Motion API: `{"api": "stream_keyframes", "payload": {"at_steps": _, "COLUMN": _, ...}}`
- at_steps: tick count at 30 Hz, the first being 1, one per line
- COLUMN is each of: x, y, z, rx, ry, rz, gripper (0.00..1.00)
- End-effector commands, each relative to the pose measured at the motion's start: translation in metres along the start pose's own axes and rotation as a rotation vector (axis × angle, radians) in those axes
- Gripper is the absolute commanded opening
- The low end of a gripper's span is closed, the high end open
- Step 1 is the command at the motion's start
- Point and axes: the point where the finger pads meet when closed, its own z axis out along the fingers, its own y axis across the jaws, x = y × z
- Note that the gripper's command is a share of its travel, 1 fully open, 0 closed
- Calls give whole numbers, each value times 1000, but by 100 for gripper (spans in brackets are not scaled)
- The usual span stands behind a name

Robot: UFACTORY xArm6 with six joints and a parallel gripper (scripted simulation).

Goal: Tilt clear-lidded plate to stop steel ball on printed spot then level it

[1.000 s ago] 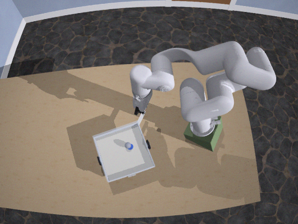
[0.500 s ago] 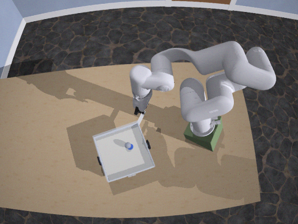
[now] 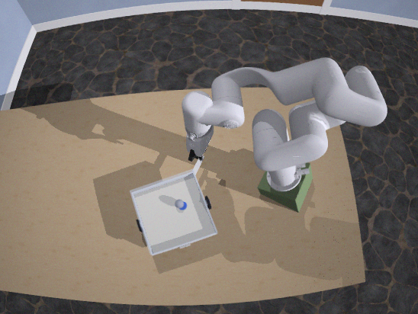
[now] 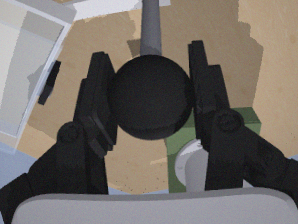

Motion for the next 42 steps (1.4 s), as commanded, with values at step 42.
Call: {"api": "stream_keyframes", "payload": {"at_steps": 42, "x": 1, "y": -1, "z": -3, "rx": 3, "ry": 5, "rz": 1, "gripper": 0}}
